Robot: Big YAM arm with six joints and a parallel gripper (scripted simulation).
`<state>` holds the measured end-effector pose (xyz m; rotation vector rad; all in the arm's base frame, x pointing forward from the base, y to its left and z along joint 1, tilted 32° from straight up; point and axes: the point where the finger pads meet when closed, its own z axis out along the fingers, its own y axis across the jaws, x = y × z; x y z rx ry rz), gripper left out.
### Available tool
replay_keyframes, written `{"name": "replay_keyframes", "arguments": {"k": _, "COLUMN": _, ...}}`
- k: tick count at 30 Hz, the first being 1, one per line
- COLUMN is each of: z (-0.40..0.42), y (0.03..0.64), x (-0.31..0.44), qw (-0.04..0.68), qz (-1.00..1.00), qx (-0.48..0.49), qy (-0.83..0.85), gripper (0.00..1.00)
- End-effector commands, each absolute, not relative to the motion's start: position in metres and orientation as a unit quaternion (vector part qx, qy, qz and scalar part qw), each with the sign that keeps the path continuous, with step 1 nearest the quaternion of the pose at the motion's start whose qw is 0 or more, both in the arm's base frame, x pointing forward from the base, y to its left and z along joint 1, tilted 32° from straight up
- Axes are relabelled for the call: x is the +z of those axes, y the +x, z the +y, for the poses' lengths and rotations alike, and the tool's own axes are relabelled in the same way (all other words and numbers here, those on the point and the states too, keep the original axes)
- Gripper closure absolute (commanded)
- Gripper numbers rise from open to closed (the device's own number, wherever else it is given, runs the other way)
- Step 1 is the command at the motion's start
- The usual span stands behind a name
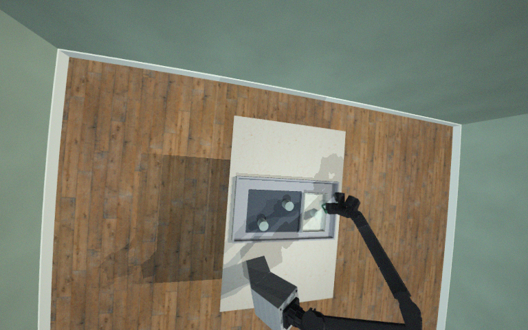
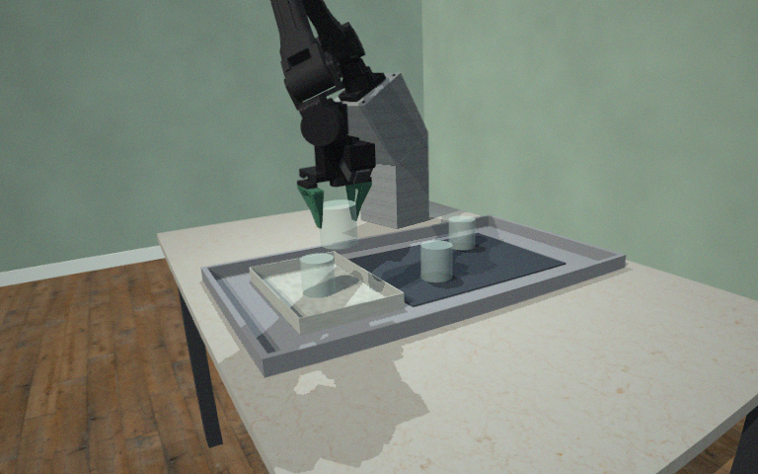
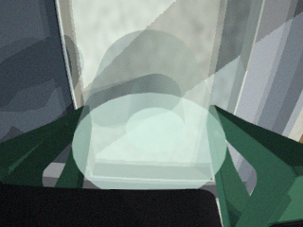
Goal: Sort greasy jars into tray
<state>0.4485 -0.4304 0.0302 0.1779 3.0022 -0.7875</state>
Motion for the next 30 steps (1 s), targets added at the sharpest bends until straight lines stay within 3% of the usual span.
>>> {"name": "replay_keyframes", "arguments": {"k": 1, "z": -0.456, "y": 0.465, "x": 0.049, "qw": 0.043, "qz": 0.959, "qx": -0.272, "qy": 0.062, "gripper": 1.00}}
{"name": "replay_keyframes", "arguments": {"k": 30, "z": -0.491, "y": 0.468, "x": -0.007, "qw": 0.043, "qz": 0.959, "qx": -0.272, "qy": 0.062, "gripper": 1.00}}
